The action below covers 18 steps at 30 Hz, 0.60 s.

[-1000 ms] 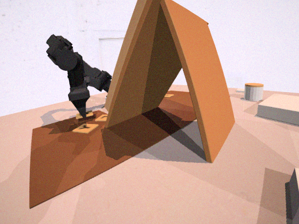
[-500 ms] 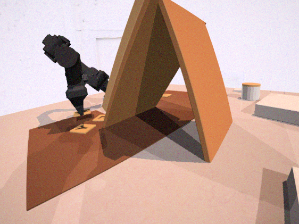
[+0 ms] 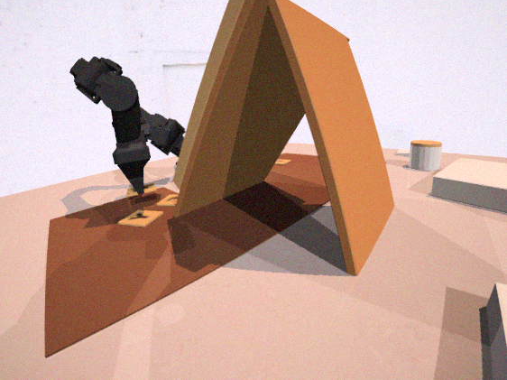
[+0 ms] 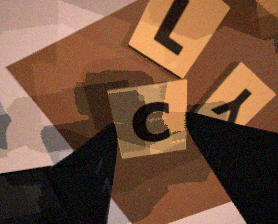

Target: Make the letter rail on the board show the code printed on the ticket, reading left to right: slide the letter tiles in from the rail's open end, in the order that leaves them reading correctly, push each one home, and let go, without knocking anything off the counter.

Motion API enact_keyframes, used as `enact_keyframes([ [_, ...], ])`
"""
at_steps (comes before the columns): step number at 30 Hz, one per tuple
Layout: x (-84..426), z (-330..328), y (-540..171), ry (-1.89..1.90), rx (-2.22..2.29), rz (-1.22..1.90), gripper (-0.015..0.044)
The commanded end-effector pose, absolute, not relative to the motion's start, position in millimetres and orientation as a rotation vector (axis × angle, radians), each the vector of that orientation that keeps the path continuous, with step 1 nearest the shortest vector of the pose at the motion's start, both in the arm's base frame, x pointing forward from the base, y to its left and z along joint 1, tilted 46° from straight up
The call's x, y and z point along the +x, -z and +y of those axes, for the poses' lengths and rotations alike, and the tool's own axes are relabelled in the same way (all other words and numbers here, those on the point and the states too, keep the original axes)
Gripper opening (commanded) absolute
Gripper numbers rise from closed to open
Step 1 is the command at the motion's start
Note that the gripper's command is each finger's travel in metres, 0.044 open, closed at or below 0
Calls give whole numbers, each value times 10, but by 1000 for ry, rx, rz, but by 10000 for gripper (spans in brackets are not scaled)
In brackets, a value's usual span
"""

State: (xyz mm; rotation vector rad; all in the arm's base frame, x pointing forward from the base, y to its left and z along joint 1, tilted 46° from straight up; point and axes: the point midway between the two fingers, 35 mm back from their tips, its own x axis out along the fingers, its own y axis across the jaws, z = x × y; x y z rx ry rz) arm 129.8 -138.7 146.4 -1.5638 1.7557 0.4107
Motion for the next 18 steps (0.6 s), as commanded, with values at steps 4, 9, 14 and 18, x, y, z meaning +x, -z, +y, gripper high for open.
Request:
enact_keyframes([
  [4,1458,-1329,-1448,-368,-1560,1716,0],
  [9,1645,-1207,-1389,-347,-1553,1654,0],
  [14,1824,-1066,-1385,-320,-1536,1566,0],
  [18,1942,-963,-1455,-286,-1514,1480,0],
])
